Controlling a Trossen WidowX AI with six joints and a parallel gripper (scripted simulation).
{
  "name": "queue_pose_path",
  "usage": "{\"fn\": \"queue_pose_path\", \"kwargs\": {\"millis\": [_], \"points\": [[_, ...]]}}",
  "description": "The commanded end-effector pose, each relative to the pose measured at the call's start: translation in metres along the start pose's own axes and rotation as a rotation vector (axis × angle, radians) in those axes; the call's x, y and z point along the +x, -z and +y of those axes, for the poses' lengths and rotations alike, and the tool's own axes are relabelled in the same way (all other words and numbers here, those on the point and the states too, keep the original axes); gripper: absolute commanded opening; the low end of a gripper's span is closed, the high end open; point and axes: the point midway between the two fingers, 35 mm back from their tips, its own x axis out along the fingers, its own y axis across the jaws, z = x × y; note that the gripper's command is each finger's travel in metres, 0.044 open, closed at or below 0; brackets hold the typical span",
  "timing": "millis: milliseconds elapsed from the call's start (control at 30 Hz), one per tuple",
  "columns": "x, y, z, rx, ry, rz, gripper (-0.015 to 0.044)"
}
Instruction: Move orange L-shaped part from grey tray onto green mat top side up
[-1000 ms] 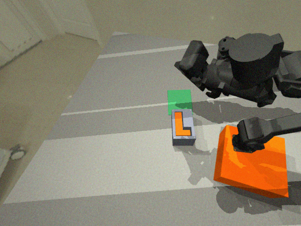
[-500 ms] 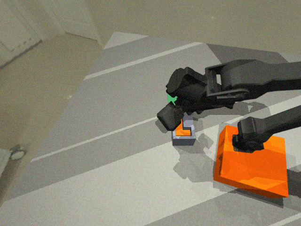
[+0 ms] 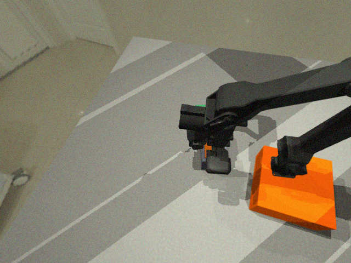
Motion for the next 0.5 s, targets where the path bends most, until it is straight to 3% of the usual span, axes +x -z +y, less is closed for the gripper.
{"fn": "queue_pose_path", "kwargs": {"millis": [0,233,467], "points": [[0.003,0.004,0.004,-0.061,-0.035,0.035,0.018],[0.011,0.003,0.004,-0.061,-0.035,0.035,0.018],[0.075,0.006,0.006,-0.062,-0.035,0.035,0.018]]}}
